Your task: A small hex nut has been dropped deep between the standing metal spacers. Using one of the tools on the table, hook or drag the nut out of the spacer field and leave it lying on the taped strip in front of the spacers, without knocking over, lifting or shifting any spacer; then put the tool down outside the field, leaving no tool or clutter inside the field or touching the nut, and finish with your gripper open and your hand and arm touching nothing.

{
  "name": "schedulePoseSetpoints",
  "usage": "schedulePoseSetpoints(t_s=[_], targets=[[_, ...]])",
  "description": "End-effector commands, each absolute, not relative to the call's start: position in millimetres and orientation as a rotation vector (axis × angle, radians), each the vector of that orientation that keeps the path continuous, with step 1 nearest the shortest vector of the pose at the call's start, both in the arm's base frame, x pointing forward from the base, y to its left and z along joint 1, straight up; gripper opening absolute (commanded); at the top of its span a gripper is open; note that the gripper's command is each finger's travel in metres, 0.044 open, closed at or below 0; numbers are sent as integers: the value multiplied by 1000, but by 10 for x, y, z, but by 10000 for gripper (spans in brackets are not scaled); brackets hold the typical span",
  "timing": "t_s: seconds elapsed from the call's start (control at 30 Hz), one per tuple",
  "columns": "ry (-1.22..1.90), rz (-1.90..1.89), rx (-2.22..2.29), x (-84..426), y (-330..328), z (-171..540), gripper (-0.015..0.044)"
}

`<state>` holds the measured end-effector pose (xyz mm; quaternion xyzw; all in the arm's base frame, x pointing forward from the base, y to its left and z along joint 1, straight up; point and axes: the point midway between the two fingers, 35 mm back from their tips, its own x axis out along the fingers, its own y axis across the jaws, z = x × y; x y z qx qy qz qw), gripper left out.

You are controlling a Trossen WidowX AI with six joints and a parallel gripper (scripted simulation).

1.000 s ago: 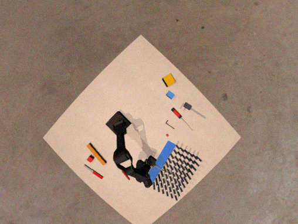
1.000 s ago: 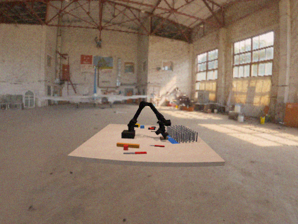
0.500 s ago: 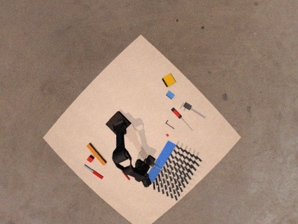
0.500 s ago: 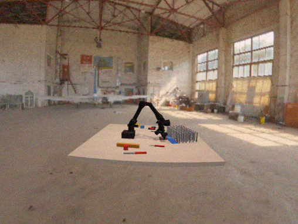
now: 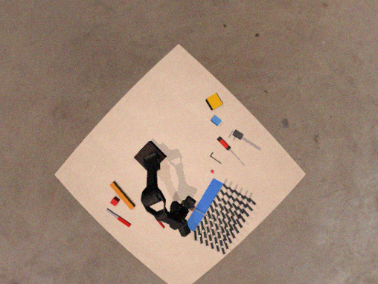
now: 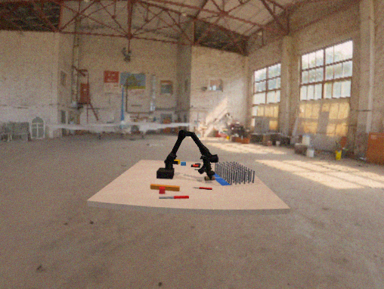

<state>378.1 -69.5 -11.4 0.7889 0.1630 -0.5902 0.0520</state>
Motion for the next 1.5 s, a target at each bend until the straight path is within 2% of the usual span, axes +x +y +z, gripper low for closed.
schedulePoseSetpoints(t_s=[0.0, 1.47], targets=[[502, -1794, 2399, 3736, -695, -111, 0], [501, -1798, 2396, 3460, -788, -119, 0]])
